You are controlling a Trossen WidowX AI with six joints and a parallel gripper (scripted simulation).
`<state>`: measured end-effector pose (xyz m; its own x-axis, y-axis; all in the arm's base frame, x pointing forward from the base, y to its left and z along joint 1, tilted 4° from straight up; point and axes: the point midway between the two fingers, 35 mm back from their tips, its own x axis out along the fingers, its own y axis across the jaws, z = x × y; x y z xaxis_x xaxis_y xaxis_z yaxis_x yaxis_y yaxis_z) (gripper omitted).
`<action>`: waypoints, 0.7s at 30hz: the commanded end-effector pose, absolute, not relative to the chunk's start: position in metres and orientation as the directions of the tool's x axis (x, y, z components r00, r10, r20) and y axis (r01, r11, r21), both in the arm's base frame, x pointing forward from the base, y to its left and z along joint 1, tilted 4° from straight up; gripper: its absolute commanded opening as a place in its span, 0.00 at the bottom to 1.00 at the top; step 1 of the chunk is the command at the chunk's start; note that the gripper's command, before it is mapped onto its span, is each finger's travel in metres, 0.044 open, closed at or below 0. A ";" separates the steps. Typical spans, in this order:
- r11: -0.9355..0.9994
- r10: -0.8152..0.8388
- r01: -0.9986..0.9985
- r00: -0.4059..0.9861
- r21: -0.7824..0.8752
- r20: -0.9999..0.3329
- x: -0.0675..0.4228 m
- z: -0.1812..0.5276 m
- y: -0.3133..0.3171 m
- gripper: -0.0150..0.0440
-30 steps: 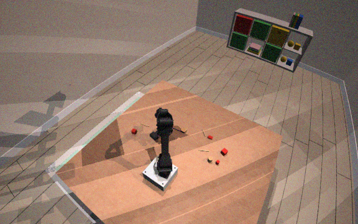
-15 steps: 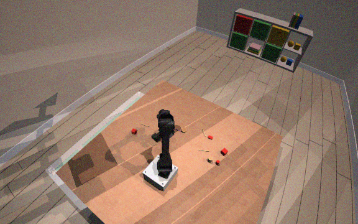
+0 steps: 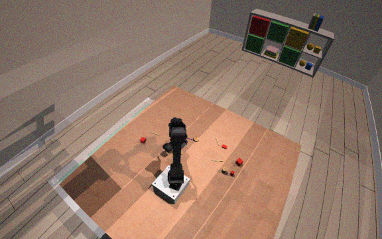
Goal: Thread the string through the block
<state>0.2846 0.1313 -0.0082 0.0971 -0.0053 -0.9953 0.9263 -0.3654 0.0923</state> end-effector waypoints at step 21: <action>0.154 0.000 0.982 0.108 0.107 -0.994 0.278 0.070 0.124 0.46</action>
<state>0.2802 0.1302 0.0686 0.1051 -0.0013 -0.9945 0.9880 -0.1137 0.1046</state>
